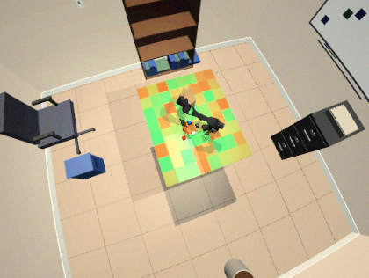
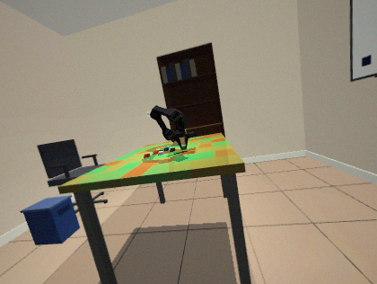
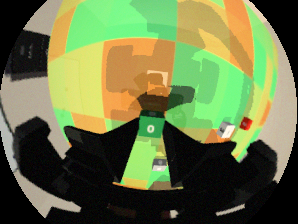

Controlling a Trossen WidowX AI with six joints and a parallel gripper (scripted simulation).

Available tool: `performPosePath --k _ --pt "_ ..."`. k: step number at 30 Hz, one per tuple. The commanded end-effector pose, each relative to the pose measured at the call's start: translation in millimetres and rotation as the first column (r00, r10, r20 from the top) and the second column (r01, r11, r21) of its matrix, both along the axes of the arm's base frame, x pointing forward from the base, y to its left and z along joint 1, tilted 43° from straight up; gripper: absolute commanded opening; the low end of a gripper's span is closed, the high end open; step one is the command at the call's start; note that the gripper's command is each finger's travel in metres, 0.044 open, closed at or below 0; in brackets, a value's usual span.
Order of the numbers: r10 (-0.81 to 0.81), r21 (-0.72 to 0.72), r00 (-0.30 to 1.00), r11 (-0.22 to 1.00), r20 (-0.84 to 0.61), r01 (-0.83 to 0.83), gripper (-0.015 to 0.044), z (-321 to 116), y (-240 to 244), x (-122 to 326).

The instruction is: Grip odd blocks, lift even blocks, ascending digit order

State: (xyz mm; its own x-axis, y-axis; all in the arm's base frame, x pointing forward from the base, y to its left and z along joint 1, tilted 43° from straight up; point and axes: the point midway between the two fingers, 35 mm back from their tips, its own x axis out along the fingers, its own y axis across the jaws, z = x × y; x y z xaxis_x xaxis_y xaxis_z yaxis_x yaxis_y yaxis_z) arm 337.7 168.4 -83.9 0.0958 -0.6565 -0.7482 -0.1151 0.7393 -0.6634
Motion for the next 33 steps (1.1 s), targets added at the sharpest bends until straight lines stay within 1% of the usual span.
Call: performPosePath --k 1,15,25,26,29,33 --pt "-0.003 -0.004 1.000 1.000 -0.007 0.003 0.0120 -5 -6 -1" --pt "-0.003 -0.004 1.000 1.000 -0.007 0.003 0.0120 -9 -9 0" --pt "-0.003 -0.004 1.000 1.000 -0.007 0.003 0.0383 -9 -9 0" --pt "-0.003 -0.004 1.000 1.000 -0.007 0.003 0.0400 -9 -9 0" --pt "-0.003 -0.004 1.000 1.000 -0.007 0.003 0.0400 -7 -7 -1" --pt "-0.003 -0.003 1.000 1.000 -0.008 0.003 0.0400 18 15 -4"
